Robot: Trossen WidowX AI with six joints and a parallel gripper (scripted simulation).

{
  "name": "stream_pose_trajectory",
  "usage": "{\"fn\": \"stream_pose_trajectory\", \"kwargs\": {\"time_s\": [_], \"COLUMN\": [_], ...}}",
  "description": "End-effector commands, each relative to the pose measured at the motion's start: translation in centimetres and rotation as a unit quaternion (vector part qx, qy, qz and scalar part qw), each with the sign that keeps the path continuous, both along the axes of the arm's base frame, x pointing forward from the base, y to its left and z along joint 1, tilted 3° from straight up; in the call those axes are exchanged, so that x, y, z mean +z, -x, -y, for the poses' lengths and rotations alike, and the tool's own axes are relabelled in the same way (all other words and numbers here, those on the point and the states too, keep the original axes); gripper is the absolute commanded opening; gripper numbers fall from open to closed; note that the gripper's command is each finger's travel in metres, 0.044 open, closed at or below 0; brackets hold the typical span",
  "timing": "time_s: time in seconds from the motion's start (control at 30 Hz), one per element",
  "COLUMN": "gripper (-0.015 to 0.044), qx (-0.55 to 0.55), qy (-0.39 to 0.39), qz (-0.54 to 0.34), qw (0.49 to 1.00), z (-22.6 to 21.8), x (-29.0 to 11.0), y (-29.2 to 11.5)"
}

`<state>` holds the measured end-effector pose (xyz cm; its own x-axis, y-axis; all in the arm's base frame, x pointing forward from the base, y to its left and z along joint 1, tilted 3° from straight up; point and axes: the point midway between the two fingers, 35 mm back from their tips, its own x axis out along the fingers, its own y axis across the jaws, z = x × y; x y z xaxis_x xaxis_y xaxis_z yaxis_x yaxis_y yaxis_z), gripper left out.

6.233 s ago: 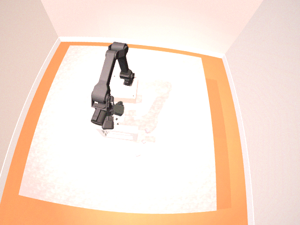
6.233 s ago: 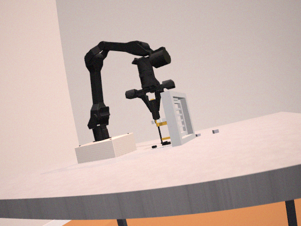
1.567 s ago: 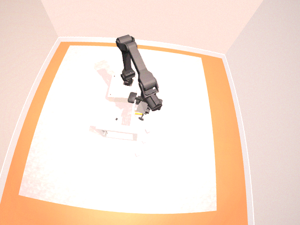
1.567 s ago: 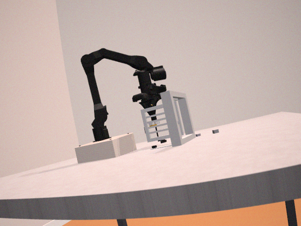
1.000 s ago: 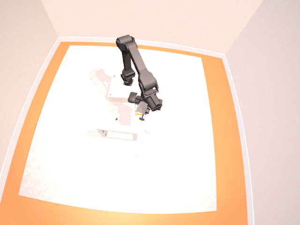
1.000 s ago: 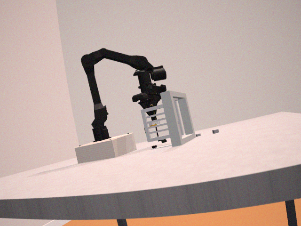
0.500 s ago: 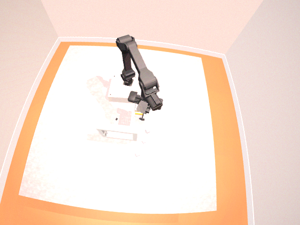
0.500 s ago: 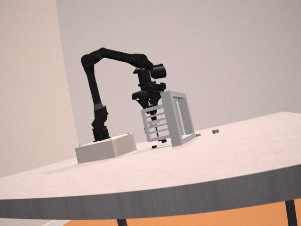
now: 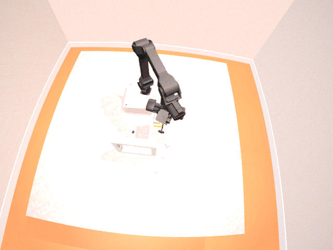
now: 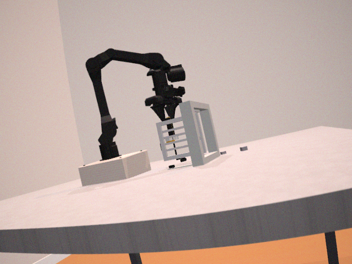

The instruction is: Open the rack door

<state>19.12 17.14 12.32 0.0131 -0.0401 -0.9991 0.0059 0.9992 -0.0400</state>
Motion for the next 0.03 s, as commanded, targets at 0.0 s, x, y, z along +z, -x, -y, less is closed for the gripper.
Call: {"fn": "stream_pose_trajectory", "kwargs": {"time_s": [0.0], "gripper": [0.0294], "qx": [-0.002], "qy": [-0.003], "qz": [0.004], "qw": [1.000], "z": [-0.09], "x": [0.86], "y": [-0.08]}}
